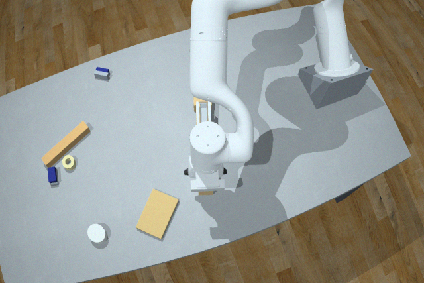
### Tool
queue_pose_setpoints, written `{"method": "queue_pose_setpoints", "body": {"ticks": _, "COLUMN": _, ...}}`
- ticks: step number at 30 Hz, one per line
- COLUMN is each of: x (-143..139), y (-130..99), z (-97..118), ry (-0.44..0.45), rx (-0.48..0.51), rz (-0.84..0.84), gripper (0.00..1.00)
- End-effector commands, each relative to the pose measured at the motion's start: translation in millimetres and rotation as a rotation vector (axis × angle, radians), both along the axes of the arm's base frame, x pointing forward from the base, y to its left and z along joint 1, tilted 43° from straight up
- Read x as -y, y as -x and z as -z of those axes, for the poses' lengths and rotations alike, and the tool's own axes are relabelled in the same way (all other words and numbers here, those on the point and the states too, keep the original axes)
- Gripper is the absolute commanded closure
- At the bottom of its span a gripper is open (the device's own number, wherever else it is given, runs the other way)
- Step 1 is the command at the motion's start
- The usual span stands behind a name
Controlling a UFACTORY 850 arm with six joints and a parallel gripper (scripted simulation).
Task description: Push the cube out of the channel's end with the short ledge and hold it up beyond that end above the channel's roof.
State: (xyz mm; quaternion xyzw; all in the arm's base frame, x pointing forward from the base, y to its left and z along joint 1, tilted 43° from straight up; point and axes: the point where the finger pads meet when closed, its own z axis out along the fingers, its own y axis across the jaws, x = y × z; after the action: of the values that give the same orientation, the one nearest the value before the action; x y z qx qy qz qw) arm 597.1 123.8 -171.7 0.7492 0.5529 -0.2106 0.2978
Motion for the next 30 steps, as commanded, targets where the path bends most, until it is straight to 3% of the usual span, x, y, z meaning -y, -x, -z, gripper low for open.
{"method": "queue_pose_setpoints", "body": {"ticks": 1, "x": -1.1, "y": -1.0, "z": -0.9, "ry": -0.001, "rx": 0.002, "rz": -0.001, "gripper": 1.00}}
{"method": "queue_pose_setpoints", "body": {"ticks": 20, "x": -2.3, "y": -1.0, "z": -2.2, "ry": -0.001, "rx": 0.002, "rz": -0.001, "gripper": 1.00}}
{"method": "queue_pose_setpoints", "body": {"ticks": 30, "x": -39.9, "y": -0.1, "z": -42.9, "ry": -0.001, "rx": 0.002, "rz": -0.001, "gripper": 1.00}}
